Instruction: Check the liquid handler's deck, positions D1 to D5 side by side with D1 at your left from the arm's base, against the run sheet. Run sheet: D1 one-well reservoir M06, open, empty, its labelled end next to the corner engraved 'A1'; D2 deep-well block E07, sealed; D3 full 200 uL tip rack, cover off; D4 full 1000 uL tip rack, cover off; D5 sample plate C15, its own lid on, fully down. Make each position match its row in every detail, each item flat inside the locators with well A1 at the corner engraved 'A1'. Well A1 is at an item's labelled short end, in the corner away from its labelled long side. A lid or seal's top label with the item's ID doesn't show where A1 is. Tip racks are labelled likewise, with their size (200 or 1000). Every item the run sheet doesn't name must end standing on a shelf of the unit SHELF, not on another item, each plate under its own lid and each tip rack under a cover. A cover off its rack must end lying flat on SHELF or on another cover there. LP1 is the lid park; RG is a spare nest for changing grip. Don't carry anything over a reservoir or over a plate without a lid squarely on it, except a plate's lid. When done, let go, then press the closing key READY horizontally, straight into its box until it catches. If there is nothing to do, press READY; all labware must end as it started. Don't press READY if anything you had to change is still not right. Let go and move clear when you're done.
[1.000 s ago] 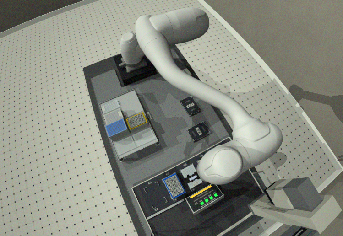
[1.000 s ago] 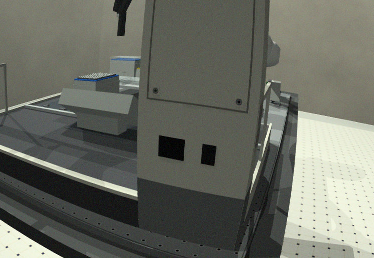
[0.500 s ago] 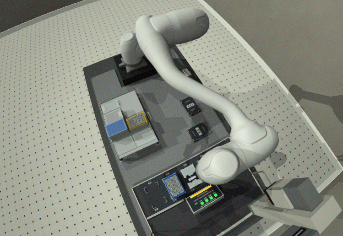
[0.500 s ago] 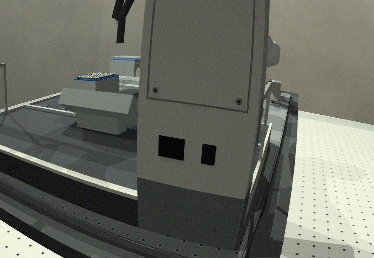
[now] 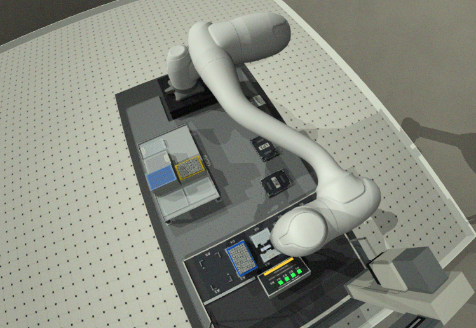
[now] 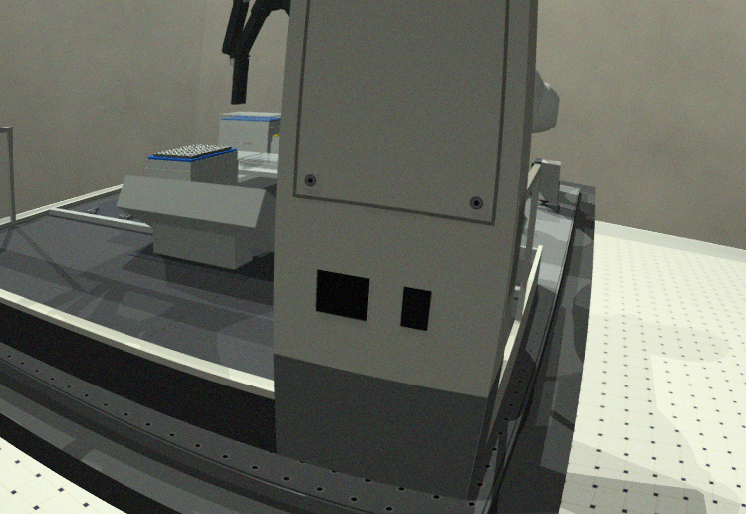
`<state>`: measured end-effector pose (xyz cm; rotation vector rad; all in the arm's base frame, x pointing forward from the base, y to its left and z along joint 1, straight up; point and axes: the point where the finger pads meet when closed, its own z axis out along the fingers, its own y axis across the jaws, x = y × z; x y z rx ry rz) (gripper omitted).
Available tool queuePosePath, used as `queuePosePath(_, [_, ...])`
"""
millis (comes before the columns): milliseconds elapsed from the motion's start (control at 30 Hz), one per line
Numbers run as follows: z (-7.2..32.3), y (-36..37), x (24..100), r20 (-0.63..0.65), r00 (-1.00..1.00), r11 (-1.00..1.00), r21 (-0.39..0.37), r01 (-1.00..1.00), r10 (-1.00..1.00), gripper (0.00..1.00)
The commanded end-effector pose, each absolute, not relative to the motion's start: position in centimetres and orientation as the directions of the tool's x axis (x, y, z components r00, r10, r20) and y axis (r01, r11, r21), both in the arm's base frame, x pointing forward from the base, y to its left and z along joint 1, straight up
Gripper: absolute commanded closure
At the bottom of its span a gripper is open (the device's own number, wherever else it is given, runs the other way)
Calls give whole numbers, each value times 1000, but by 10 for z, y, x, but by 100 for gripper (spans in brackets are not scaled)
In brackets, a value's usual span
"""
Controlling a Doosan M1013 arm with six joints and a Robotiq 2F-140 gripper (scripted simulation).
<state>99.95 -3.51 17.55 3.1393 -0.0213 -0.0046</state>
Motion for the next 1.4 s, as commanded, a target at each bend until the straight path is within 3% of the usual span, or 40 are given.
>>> queuePosePath(0, [176, -35, 1000, 0, 1000, -1000, 2, -14, -14, 34])
queuePosePath(1367, [114, -35, 1000, 0, 1000, -1000, 2, -14, -14, 34])
